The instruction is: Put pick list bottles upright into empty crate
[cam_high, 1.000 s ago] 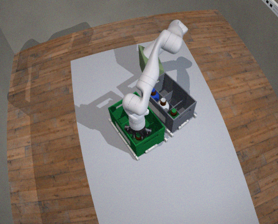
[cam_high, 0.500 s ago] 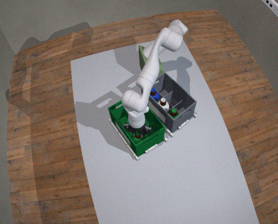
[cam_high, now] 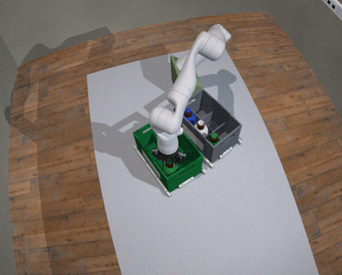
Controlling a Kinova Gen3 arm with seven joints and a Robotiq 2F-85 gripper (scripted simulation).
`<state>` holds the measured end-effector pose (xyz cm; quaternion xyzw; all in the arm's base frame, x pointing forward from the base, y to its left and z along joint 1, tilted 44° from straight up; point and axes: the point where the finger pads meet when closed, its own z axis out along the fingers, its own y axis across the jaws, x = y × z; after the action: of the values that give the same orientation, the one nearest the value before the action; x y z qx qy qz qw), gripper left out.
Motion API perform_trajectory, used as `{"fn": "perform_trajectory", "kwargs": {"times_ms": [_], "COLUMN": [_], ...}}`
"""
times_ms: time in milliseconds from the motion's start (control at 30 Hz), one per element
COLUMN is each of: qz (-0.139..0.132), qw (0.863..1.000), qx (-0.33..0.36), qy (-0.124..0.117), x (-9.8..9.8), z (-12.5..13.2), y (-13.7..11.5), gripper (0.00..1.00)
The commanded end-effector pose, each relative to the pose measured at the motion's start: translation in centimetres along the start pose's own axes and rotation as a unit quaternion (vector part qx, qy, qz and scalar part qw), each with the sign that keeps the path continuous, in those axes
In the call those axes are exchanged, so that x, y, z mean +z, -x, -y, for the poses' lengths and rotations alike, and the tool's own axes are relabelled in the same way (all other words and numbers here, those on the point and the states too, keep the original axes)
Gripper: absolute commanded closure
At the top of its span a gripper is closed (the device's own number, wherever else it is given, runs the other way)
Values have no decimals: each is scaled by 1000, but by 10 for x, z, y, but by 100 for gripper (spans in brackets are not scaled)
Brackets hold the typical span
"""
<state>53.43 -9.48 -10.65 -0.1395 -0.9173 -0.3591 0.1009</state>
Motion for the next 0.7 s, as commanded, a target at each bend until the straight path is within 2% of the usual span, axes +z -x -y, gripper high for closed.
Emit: {"fn": "perform_trajectory", "kwargs": {"times_ms": [0, 667], "qz": [1, 1], "qw": [1000, 1000], "qx": [0, 0], "qy": [0, 0], "x": [-4, -34], "z": [0, 0], "y": [1, 1], "gripper": [90, 90]}}
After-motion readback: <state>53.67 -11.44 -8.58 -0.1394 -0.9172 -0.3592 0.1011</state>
